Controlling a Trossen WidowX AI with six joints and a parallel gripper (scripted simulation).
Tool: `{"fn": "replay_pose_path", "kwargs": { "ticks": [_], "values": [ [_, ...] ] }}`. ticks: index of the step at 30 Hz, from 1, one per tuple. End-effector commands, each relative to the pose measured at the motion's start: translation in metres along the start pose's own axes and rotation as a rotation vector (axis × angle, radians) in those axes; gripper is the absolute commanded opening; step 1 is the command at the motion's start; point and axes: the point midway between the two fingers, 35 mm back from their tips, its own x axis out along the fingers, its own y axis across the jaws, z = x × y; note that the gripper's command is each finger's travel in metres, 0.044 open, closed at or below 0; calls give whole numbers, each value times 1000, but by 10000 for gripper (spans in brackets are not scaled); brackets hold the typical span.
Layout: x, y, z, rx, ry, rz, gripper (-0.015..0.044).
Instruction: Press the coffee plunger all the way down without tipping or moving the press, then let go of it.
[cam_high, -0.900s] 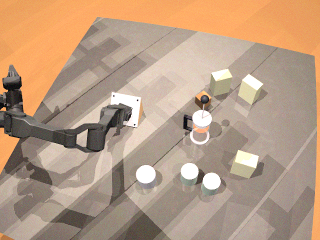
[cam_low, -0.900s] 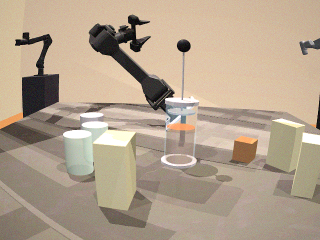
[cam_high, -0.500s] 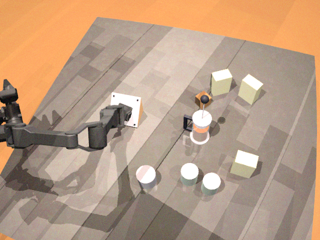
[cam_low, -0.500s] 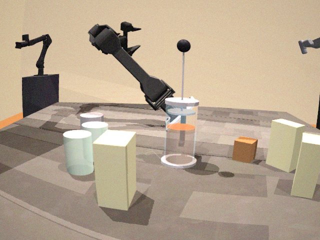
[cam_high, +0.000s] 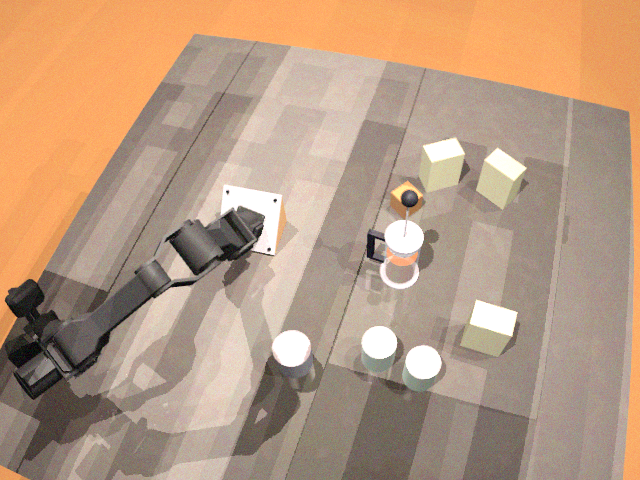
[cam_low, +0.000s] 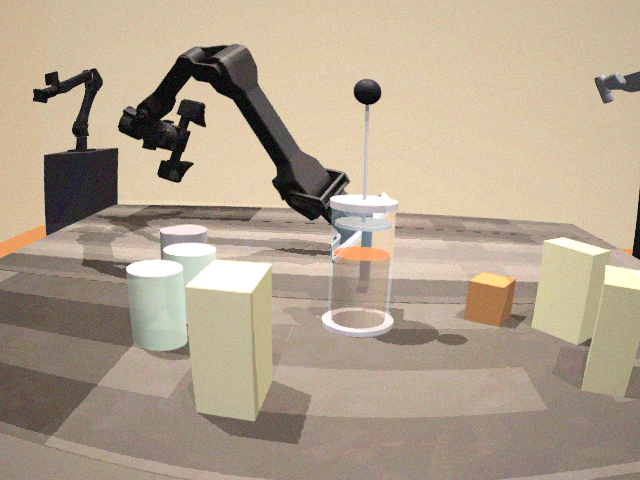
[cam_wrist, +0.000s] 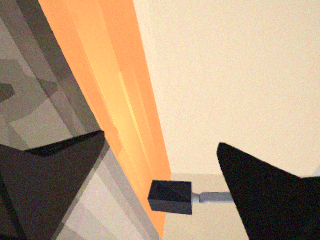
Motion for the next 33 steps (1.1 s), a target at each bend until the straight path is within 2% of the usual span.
{"fn": "replay_pose_path", "kwargs": {
  "ticks": [1,10,16,25,33],
  "values": [
    [-48,53,18,-11,-118,204,440],
    [-158,138,18,-91,-271,577,440],
    [-247,168,6,-126,-383,845,440],
    [-267,171,1,-109,-395,911,440],
    [-346,185,-37,-227,-465,1120,440]
  ]
}}
